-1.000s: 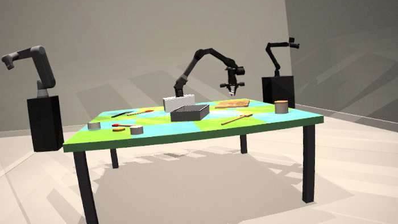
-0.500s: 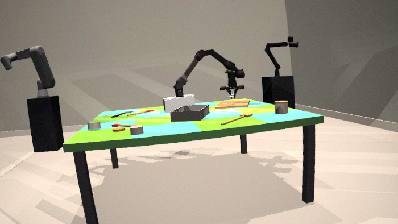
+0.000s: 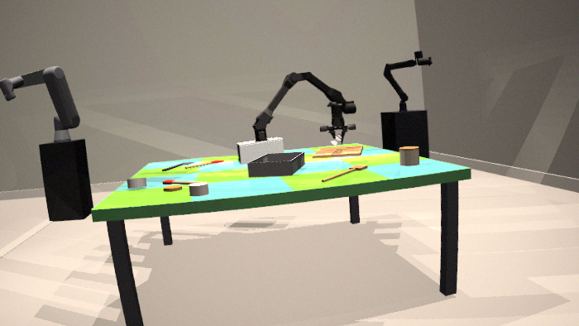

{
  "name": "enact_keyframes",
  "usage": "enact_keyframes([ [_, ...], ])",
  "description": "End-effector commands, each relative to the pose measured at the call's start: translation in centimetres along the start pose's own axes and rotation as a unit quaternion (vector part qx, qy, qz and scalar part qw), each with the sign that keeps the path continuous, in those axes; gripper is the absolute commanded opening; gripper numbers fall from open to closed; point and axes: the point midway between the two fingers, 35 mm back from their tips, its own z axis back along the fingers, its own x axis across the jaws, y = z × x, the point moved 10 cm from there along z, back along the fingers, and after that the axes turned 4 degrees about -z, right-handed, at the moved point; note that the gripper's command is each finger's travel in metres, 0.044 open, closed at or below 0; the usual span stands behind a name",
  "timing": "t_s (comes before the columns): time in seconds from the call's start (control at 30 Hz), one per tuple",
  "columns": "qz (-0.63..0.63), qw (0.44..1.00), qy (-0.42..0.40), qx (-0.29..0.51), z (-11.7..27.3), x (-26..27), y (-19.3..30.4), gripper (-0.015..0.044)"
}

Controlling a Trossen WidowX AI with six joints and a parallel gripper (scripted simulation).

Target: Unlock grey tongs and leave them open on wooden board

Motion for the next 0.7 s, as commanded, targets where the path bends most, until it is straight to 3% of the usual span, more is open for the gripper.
enact_keyframes([
  [0.0, 0.000, 1.000, 0.000, 0.000, 0.0, 0.0, 0.0, 0.0244],
  [0.27, 0.000, 1.000, 0.000, 0.000, 0.0, 0.0, 0.0, 0.0440],
  [0.47, 0.000, 1.000, 0.000, 0.000, 0.9, 1.1, -0.2, 0.0440],
  [0.67, -0.002, 1.000, -0.002, 0.000, 4.9, 7.1, -0.5, 0.0440],
])
